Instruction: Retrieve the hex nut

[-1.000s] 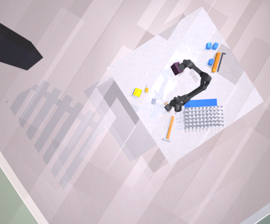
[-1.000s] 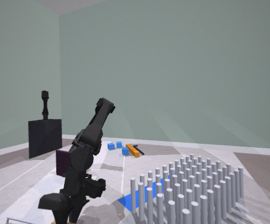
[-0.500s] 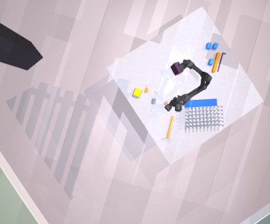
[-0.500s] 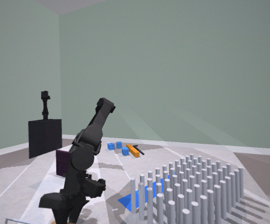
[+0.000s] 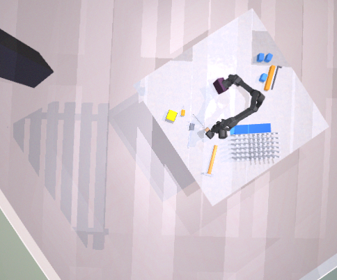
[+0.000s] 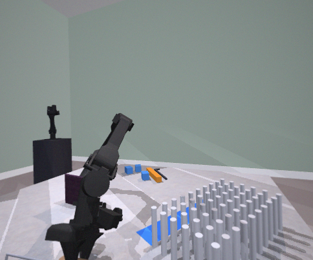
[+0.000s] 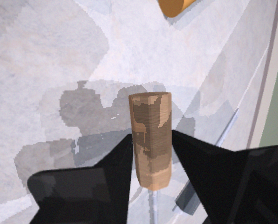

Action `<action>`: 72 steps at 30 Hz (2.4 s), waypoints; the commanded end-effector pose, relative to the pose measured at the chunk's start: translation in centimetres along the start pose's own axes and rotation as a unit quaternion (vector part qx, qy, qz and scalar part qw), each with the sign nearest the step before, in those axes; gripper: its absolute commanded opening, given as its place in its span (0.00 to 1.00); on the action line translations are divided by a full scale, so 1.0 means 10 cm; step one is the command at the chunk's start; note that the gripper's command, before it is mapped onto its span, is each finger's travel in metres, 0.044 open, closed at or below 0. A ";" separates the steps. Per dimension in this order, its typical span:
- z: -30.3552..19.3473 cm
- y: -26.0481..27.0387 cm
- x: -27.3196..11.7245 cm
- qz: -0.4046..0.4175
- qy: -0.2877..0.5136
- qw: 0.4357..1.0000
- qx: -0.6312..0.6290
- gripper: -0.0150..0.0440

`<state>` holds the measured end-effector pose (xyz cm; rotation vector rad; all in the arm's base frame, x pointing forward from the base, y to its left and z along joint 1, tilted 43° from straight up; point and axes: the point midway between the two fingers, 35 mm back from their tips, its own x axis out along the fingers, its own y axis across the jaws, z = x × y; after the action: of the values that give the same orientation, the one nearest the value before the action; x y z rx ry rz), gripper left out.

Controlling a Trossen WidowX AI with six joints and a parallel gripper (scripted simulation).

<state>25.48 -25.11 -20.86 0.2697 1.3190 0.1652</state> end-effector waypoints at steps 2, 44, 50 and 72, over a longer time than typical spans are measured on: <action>0.00 0.00 0.00 0.001 0.000 1.000 0.000 0.65; 0.05 -0.35 -0.63 0.001 0.023 1.000 0.000 1.00; 0.12 -0.40 -0.60 0.037 0.115 0.993 -0.002 1.00; 0.15 -0.37 -0.62 0.068 0.199 0.978 -0.011 0.73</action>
<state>25.24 -30.31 -15.82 0.3280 1.6936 0.3628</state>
